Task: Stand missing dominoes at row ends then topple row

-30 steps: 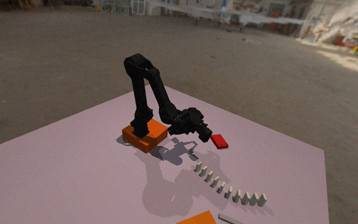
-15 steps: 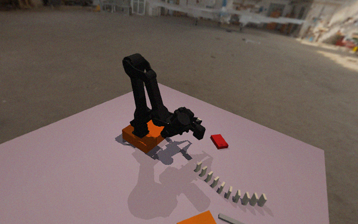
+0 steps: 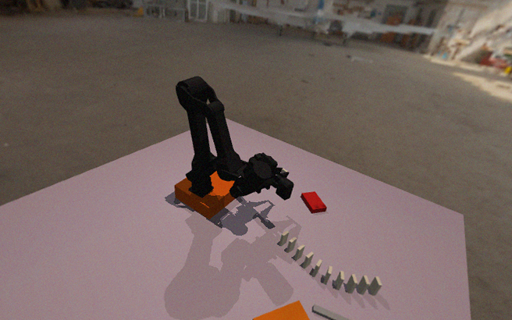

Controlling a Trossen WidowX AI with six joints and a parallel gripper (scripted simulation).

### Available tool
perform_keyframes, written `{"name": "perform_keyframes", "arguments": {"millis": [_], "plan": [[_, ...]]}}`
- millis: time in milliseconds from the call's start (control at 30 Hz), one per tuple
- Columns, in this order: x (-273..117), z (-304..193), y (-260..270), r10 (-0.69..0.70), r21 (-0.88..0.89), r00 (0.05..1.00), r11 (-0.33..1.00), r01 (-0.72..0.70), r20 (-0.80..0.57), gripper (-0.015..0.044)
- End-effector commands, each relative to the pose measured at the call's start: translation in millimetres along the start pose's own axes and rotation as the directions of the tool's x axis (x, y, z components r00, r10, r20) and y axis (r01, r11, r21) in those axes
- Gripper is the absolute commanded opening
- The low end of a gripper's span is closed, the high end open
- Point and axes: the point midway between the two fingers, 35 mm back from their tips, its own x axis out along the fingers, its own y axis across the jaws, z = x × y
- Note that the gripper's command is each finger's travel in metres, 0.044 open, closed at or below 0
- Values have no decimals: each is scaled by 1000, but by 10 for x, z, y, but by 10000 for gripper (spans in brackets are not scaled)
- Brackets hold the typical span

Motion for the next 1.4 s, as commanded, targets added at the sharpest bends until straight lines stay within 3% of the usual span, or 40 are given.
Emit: {"name": "perform_keyframes", "arguments": {"millis": [0, 1367], "plan": [[12, -47, -7, 4, 4, 1000, 1000, -4, 0, 107], [146, -775, -55, -12, 36, 1000, 999, 13, -25, 107]]}}
